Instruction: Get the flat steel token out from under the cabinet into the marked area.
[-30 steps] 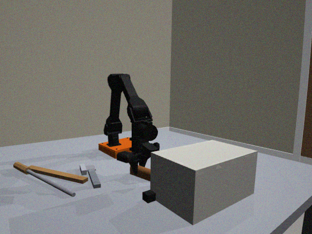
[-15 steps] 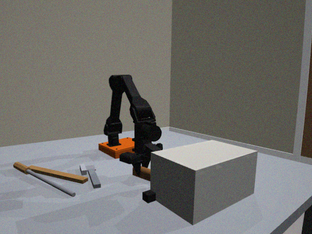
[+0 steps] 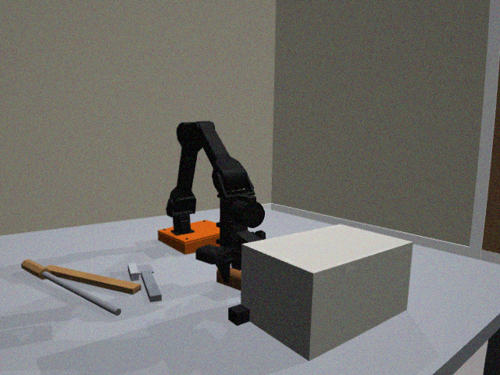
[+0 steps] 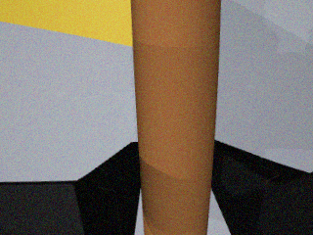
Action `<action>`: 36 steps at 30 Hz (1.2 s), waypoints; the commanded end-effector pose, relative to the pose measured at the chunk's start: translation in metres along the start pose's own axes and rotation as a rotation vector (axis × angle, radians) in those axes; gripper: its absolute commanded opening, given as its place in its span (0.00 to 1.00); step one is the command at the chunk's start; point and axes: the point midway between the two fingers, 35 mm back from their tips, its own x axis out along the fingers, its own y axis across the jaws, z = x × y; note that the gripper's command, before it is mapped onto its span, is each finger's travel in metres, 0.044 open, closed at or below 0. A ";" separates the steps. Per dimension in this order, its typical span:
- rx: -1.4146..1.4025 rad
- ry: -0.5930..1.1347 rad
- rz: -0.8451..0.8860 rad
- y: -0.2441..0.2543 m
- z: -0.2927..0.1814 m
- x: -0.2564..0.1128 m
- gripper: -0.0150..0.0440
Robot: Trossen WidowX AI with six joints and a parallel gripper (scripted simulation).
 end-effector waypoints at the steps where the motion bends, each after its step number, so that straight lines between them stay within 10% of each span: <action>1: 0.002 -0.001 -0.002 0.000 0.006 0.000 0.25; 36: 0.002 -0.004 -0.002 0.000 0.037 -0.001 0.25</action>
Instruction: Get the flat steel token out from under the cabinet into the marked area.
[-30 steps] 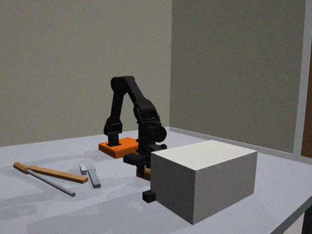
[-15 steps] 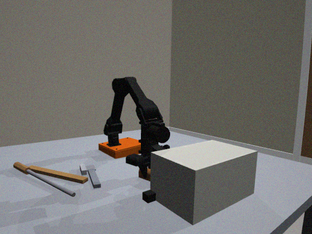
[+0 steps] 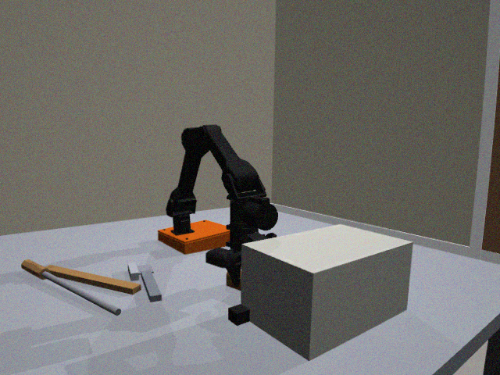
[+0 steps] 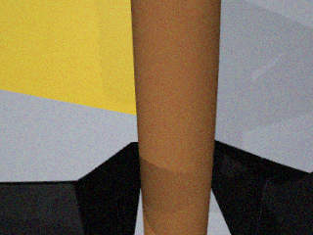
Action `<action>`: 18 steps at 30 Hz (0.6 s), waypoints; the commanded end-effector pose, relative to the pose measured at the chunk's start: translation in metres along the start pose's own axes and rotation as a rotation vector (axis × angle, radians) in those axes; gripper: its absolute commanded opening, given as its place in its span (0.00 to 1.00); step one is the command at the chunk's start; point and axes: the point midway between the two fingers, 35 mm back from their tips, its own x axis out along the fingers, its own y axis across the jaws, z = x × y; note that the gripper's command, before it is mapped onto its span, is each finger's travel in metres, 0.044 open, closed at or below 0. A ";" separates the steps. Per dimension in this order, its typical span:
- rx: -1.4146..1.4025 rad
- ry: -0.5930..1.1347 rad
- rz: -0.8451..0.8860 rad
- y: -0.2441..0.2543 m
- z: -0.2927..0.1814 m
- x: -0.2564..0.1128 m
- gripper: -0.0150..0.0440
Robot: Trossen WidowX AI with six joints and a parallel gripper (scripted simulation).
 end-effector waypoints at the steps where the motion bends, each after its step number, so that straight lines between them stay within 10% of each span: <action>1: 0.002 -0.001 -0.002 0.000 0.005 0.000 0.25; 18: 0.002 -0.001 -0.001 0.014 0.007 0.001 0.25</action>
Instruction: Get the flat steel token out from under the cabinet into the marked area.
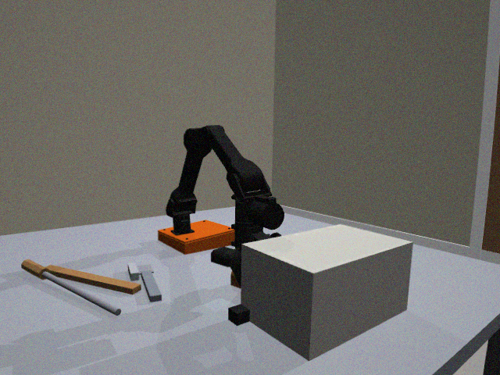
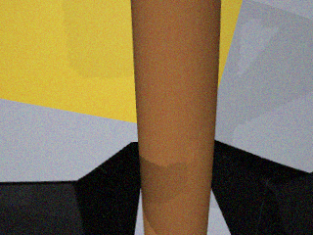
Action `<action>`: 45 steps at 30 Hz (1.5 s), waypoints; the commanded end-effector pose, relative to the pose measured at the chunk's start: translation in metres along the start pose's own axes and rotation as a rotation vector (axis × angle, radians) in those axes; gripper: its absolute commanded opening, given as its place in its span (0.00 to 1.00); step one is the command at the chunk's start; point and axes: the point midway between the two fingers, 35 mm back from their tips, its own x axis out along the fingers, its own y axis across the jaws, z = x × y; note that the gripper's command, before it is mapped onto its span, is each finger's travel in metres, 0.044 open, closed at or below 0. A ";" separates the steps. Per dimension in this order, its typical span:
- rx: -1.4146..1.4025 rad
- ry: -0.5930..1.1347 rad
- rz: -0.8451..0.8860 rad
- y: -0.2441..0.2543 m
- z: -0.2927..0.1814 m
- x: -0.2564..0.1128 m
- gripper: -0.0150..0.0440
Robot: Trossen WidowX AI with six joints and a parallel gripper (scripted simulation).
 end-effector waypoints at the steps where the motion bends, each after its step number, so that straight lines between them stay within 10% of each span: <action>1: -0.004 0.000 0.007 0.005 0.000 0.001 0.25; 45: -0.004 0.003 0.007 0.002 -0.037 0.001 0.25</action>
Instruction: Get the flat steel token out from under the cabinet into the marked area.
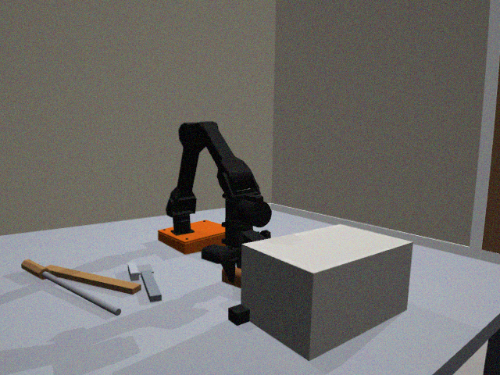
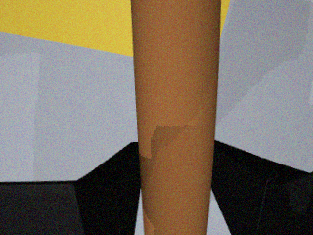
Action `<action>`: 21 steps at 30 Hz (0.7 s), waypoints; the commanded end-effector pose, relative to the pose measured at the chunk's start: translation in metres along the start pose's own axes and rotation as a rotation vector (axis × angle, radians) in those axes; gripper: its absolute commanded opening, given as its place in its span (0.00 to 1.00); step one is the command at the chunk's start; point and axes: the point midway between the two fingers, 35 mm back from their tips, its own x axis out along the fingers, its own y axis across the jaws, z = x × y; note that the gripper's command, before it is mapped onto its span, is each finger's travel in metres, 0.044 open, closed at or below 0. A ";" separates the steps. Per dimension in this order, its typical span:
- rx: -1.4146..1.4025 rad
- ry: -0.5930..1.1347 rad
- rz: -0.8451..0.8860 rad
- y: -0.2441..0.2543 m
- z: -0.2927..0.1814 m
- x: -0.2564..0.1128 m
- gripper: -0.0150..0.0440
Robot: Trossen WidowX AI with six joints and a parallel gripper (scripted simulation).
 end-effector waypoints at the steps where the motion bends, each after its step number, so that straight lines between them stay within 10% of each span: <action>1: -0.003 0.003 0.001 0.000 -0.006 0.001 0.25; 21: -0.003 0.004 0.001 -0.001 -0.026 0.001 0.25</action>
